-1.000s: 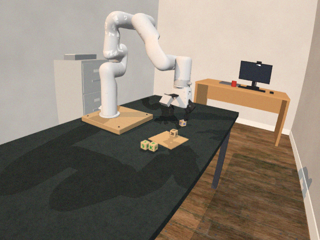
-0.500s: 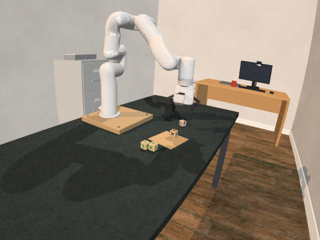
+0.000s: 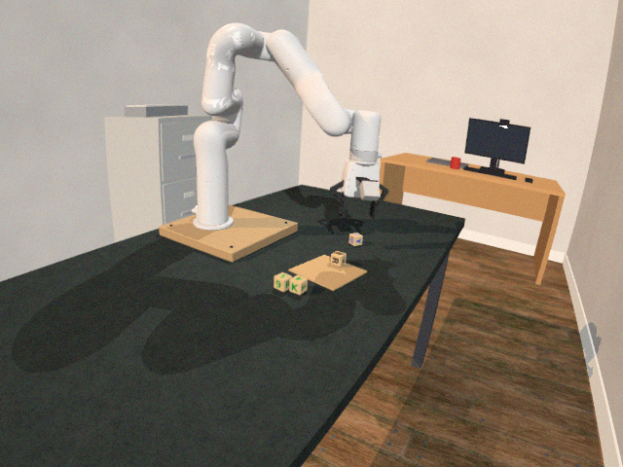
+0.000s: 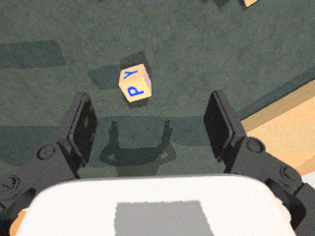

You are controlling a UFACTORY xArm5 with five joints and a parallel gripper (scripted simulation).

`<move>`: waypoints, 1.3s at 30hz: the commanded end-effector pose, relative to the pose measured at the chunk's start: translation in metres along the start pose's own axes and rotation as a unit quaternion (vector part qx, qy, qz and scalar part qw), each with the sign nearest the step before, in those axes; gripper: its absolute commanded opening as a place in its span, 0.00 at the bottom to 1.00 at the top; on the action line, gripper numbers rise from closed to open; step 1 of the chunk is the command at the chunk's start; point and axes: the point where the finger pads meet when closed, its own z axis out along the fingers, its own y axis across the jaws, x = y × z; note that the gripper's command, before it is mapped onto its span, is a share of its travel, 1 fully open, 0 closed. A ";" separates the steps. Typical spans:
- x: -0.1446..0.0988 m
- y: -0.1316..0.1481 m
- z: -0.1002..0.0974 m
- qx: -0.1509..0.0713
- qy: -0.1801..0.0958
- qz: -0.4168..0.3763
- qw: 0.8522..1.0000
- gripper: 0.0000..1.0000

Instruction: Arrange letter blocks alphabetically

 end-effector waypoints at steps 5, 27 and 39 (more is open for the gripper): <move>-0.030 -0.012 -0.001 0.001 0.001 -0.119 0.993 1.00; -0.042 -0.015 0.000 0.001 0.001 -0.162 0.987 0.69; -0.042 -0.015 0.000 0.001 0.001 -0.162 0.987 0.69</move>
